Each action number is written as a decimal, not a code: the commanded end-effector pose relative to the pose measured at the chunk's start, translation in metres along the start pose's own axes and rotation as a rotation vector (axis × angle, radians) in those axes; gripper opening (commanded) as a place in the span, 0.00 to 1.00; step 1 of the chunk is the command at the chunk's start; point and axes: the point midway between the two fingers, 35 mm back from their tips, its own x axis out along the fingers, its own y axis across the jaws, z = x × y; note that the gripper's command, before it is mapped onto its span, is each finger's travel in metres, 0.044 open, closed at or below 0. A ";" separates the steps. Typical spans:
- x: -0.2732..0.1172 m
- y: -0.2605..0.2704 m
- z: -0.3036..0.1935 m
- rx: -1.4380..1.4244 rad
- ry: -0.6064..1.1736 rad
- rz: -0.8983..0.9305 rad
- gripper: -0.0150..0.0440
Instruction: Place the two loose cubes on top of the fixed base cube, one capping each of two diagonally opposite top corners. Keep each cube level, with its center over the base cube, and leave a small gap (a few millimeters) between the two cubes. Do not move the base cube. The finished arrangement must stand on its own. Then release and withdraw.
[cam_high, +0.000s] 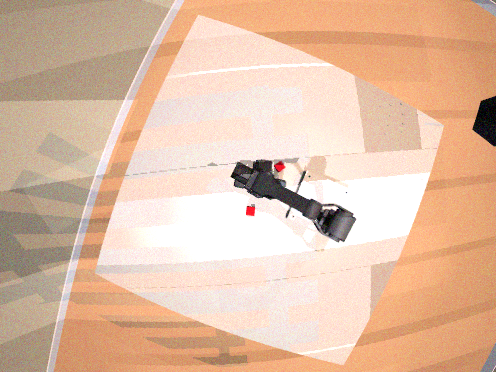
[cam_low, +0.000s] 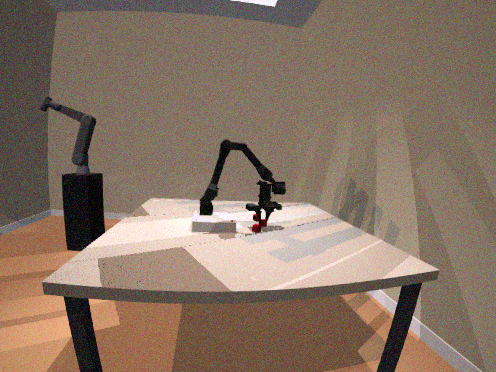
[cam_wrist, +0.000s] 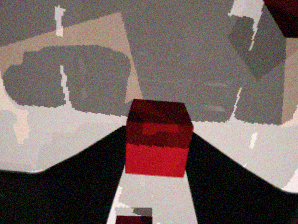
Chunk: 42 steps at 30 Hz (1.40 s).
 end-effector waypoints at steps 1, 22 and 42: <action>-0.008 0.002 0.000 0.004 0.002 0.002 0.43; -0.074 0.006 0.001 0.004 0.002 0.003 0.43; -0.104 0.006 -0.012 -0.228 0.002 0.003 0.43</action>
